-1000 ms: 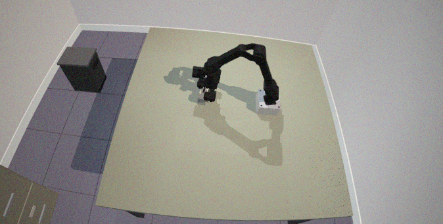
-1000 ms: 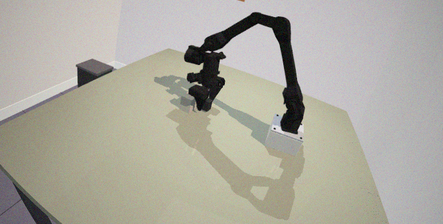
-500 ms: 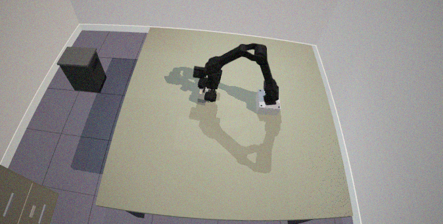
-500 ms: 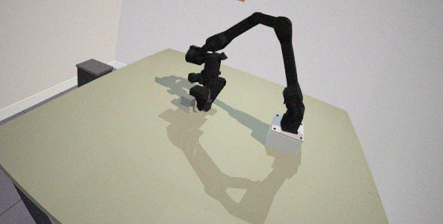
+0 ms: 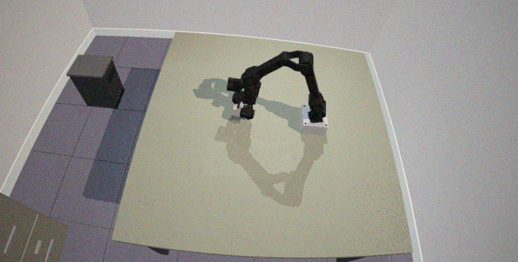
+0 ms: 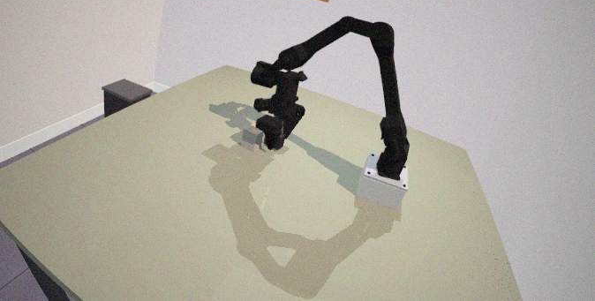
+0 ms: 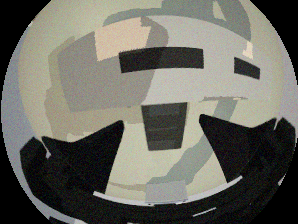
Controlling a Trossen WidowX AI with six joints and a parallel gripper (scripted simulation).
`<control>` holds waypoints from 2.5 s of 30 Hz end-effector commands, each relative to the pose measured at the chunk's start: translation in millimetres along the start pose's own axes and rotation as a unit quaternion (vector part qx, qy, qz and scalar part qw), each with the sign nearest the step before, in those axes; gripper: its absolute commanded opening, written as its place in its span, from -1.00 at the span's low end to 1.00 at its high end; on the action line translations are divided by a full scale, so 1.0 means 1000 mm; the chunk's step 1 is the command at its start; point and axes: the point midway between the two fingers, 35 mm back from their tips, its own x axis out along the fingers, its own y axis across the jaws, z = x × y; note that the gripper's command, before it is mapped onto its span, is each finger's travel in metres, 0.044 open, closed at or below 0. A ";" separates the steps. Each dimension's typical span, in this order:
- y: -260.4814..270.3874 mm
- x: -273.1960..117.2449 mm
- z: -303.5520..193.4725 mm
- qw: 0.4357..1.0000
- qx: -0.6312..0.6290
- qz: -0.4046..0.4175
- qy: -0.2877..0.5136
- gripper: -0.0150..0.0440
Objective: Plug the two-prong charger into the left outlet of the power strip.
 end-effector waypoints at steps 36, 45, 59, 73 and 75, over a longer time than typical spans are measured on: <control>0.000 0.003 -0.042 1.000 0.000 0.001 0.002 1.00; 0.000 0.004 -0.052 1.000 0.000 0.001 0.002 1.00; 0.000 -0.041 -0.042 0.983 0.058 -0.028 -0.173 1.00; 0.001 -0.075 -0.040 0.950 0.106 -0.024 -0.293 1.00; 0.001 -0.075 -0.040 0.950 0.106 -0.024 -0.293 1.00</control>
